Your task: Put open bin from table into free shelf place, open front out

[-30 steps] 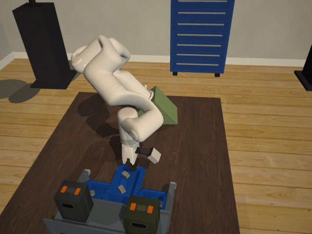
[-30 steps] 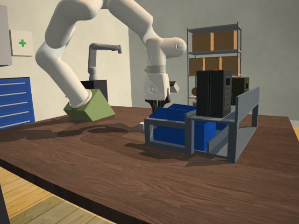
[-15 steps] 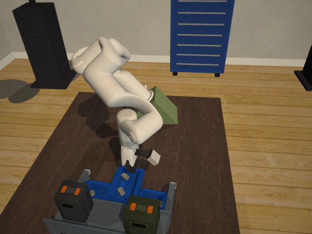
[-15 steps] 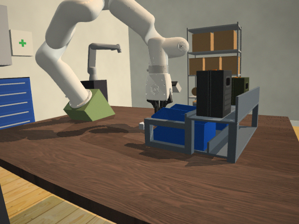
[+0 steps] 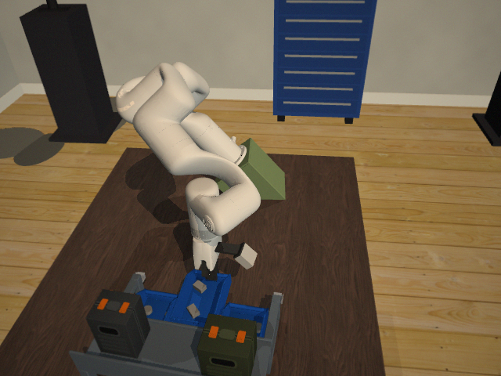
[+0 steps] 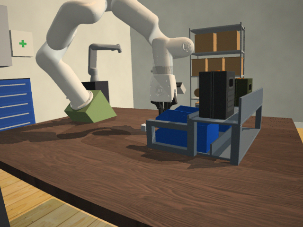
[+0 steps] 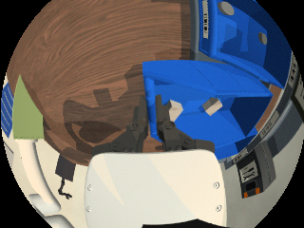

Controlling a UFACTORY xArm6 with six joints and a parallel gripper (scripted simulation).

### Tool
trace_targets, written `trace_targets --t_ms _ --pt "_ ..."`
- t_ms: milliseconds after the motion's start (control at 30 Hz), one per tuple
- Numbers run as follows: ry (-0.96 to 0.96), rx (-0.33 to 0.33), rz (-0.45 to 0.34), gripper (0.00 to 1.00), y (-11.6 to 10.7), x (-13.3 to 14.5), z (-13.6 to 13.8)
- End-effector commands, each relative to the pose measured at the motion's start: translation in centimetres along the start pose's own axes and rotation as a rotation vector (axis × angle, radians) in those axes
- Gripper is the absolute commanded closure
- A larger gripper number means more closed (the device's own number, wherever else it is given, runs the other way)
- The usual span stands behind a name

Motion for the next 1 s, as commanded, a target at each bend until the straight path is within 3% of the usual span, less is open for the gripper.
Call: trace_targets --t_ms 0,967 --pt "0.001 0.003 0.001 1.00 -0.1 0.0 0.1" --pt "0.001 0.003 0.001 1.00 -0.2 0.0 2.1"
Point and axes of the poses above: the point where the finger pads meet when closed, its own y axis out along the fingers, its own z axis across the jaws, x = y × z, the point moved 9 cm from there along -y, back along the fingers, and after that the axes turned 1 degree about y, right-handed, at the moved point
